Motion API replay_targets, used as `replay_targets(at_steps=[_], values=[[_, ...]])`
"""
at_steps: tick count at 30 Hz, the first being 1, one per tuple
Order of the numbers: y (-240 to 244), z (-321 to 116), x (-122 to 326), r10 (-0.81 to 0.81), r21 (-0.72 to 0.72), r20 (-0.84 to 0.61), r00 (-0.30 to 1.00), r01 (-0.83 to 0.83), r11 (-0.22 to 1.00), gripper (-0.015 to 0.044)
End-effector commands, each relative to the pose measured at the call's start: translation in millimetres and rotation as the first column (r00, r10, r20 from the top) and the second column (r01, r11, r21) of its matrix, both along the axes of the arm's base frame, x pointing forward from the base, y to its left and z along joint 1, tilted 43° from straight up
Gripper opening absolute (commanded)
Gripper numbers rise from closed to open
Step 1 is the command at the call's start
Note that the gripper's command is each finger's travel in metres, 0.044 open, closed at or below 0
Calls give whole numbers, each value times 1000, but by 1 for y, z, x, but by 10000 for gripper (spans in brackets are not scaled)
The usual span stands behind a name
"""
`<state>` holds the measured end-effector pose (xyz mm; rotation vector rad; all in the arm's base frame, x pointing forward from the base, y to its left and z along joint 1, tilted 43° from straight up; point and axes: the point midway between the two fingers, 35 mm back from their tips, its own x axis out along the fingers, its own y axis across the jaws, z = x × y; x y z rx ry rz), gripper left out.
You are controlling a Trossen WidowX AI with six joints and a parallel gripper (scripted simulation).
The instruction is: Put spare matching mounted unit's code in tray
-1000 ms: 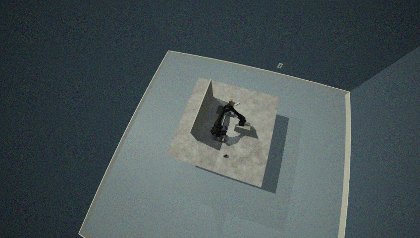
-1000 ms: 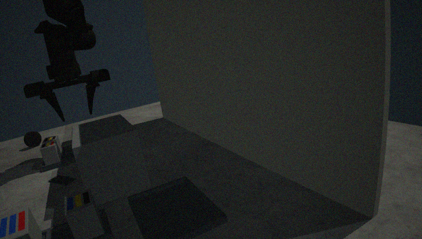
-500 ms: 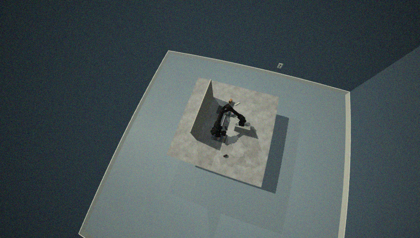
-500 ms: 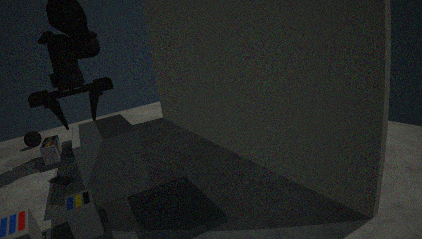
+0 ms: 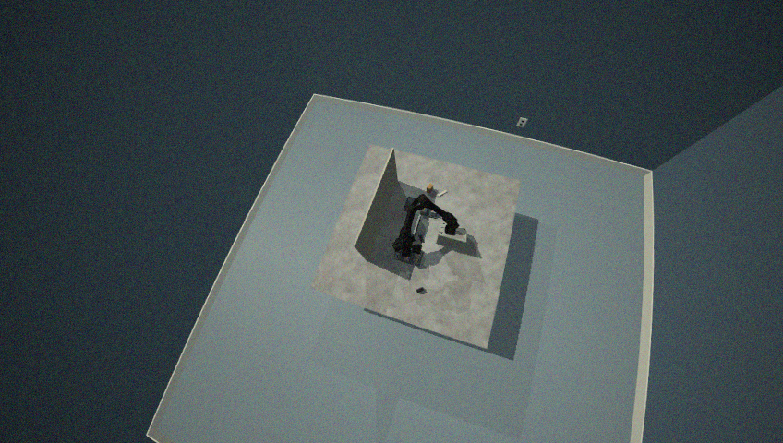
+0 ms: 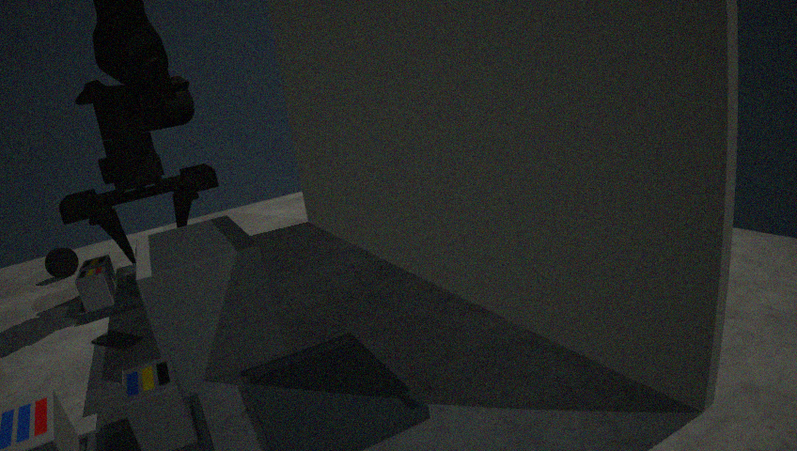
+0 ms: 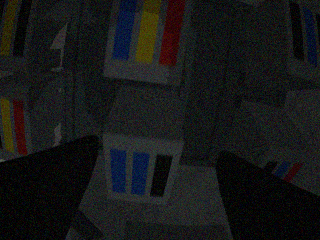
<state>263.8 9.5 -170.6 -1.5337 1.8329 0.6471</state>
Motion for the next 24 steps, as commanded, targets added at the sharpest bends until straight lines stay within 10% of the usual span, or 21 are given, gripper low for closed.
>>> replay_targets(at_steps=[1, 24], values=[[-8, -6, -6, 4, -11, -15, 1000, -4, 1000, 300], [-24, -22, -12, 3, -15, -16, 1000, -4, 1000, 300]])
